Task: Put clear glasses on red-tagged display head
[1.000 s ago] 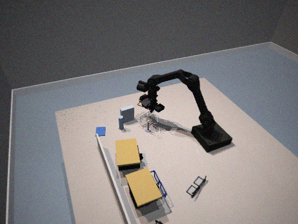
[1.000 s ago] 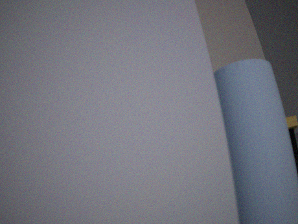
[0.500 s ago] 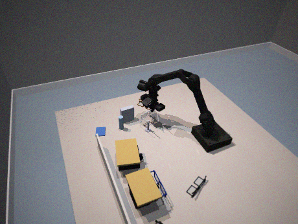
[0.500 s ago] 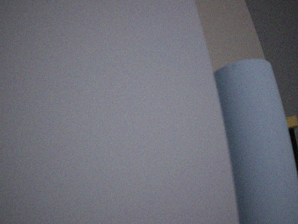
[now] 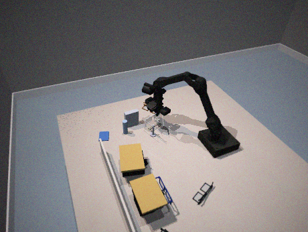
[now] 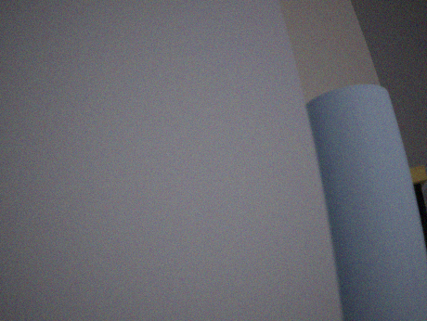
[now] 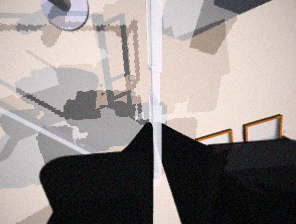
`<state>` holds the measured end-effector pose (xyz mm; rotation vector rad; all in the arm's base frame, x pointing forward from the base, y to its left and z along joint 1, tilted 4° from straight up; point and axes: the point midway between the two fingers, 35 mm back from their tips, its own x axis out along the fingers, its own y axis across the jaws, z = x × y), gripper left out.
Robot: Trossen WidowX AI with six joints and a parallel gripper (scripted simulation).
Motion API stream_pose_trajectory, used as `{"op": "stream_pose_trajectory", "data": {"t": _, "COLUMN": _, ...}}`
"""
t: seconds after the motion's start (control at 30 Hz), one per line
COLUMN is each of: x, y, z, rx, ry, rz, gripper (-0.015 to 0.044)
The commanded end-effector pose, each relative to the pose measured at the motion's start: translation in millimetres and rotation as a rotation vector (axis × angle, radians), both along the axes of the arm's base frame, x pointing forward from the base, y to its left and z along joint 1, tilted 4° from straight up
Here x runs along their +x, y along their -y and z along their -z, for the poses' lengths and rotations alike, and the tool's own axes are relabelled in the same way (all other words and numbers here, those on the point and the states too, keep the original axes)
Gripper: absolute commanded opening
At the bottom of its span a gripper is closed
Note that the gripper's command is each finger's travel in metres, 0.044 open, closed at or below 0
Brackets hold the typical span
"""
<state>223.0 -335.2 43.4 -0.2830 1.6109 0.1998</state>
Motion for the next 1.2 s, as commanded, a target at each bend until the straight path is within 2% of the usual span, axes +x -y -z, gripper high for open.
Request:
{"op": "stream_pose_trajectory", "data": {"t": 0.0, "x": 2, "y": 0, "z": 0, "rx": -0.001, "ry": -0.004, "rz": 0.001, "gripper": 0.0}}
{"op": "stream_pose_trajectory", "data": {"t": 0.27, "x": 7, "y": -2, "z": -8, "rx": -0.001, "ry": -0.004, "rz": 0.001, "gripper": 0.0}}
{"op": "stream_pose_trajectory", "data": {"t": 0.6, "x": 13, "y": -6, "z": -58, "rx": -0.001, "ry": -0.003, "rz": 0.001, "gripper": 0.0}}
{"op": "stream_pose_trajectory", "data": {"t": 0.8, "x": 14, "y": -7, "z": -59, "rx": -0.001, "ry": -0.003, "rz": 0.001, "gripper": 0.0}}
{"op": "stream_pose_trajectory", "data": {"t": 1.17, "x": 67, "y": -44, "z": -54, "rx": 0.003, "ry": 0.002, "rz": 0.0, "gripper": 0.0}}
